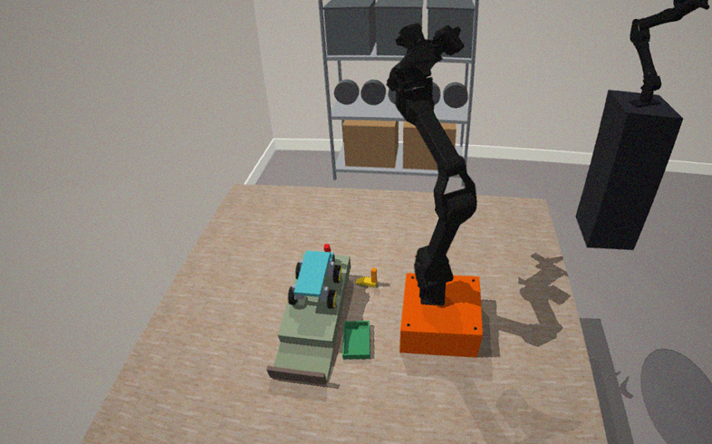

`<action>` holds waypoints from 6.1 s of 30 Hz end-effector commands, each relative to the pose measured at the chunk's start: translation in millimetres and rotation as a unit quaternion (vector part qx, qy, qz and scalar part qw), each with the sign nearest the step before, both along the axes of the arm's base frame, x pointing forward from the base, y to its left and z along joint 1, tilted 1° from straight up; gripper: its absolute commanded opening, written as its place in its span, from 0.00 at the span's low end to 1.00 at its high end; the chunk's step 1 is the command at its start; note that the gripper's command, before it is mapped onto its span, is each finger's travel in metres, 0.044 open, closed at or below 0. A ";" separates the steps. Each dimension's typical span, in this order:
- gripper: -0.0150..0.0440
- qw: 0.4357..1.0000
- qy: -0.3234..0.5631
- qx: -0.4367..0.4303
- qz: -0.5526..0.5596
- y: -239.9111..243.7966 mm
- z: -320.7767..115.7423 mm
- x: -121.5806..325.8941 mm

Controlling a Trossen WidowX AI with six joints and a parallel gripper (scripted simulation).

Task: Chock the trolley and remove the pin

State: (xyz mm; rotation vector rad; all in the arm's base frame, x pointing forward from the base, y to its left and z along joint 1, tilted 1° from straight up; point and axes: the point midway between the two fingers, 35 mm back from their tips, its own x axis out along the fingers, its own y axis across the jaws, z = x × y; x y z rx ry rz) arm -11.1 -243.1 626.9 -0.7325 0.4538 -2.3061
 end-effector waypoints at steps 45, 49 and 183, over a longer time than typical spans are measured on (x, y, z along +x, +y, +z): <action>0.58 0.576 -0.530 0.609 0.130 78.0 -538.5 212.0; 0.58 0.549 -0.556 0.624 0.026 113.7 -558.8 193.0; 0.25 0.548 -0.557 0.624 0.020 115.5 -516.3 189.8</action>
